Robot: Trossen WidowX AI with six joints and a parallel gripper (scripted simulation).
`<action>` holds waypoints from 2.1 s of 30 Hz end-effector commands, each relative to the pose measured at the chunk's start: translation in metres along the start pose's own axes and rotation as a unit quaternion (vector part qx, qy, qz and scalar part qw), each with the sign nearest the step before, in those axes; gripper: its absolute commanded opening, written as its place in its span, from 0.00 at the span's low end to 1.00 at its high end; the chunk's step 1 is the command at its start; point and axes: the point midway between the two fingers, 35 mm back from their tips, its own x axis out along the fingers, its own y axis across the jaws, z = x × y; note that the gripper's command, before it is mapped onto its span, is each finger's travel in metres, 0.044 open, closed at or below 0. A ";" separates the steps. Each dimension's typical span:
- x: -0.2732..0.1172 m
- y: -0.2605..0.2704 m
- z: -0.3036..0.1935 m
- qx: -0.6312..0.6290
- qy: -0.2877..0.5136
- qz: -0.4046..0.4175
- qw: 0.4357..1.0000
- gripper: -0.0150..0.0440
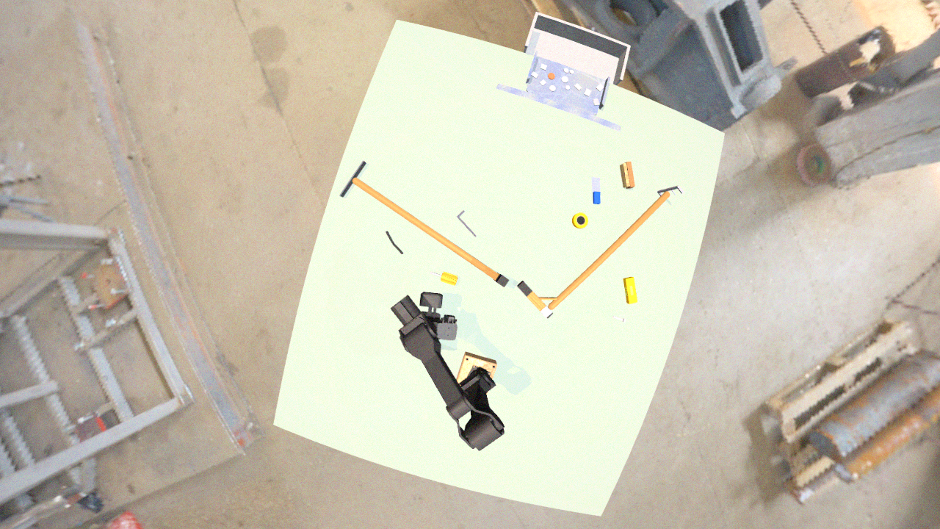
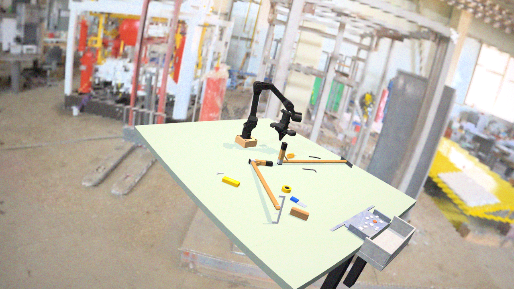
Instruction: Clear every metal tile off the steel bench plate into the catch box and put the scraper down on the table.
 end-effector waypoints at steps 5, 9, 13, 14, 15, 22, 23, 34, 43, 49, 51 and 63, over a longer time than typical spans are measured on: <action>-0.030 -0.002 0.001 0.002 0.003 0.003 1.000 0.25; -0.042 -0.003 0.003 0.002 0.003 0.002 1.000 0.25; -0.044 0.000 0.006 -0.006 0.003 0.003 1.000 0.25; -0.045 0.003 0.008 -0.011 0.002 0.003 1.000 0.25; -0.045 0.005 0.010 -0.016 0.002 0.003 1.000 0.25; -0.050 0.022 0.023 -0.052 0.002 0.004 0.999 0.25; -0.051 0.024 0.026 -0.058 0.002 0.004 0.998 0.25; -0.058 0.047 0.051 -0.114 0.000 0.006 0.993 0.25; -0.063 0.064 0.075 -0.160 -0.002 0.007 0.987 0.25; -0.067 0.073 0.092 -0.190 -0.004 0.007 0.982 0.25; -0.069 0.076 0.098 -0.201 -0.004 0.007 0.980 0.25; -0.078 0.090 0.135 -0.261 -0.006 0.007 0.965 0.25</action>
